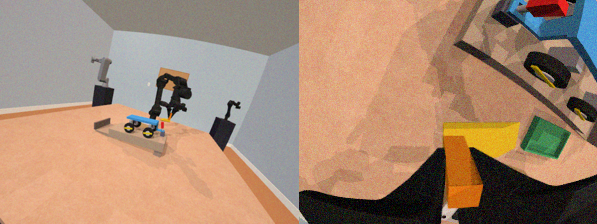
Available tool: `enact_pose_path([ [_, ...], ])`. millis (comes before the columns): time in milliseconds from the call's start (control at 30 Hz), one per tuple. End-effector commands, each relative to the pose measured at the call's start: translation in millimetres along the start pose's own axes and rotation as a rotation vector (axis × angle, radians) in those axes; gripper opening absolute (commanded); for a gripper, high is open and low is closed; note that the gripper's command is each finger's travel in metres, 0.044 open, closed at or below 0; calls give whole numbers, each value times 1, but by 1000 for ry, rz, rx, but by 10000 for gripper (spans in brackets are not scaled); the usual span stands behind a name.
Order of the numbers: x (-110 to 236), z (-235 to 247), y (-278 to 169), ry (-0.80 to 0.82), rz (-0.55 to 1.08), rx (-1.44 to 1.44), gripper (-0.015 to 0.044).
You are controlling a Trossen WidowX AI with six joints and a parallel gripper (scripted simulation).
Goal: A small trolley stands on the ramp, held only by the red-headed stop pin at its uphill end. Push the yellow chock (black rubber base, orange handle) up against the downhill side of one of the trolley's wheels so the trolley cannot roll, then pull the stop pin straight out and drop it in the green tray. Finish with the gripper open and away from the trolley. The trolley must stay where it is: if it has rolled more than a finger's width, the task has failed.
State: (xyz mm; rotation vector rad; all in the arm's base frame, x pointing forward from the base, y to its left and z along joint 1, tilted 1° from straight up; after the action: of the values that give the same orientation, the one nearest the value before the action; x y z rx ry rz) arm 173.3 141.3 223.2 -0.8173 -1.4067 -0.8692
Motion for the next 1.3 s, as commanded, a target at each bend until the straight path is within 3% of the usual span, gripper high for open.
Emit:
enact_pose_path([
  [0, 1, 0, 0, 3, -1, -113, 0],
  [1267, 1, 0, 0, 4, 0, -1398, 0],
])
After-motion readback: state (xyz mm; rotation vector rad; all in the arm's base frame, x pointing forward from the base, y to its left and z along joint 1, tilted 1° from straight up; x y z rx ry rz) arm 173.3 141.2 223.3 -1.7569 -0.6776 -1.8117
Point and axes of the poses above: the point midway between the two fingers, 35 mm back from their tips, its own x axis back along the fingers, its own z axis across the jaws, y = z × x, the point moved 6 cm from there along x, back along the fingers, and after that the axes turned 4 degrees about x, right-handed, at the moved point
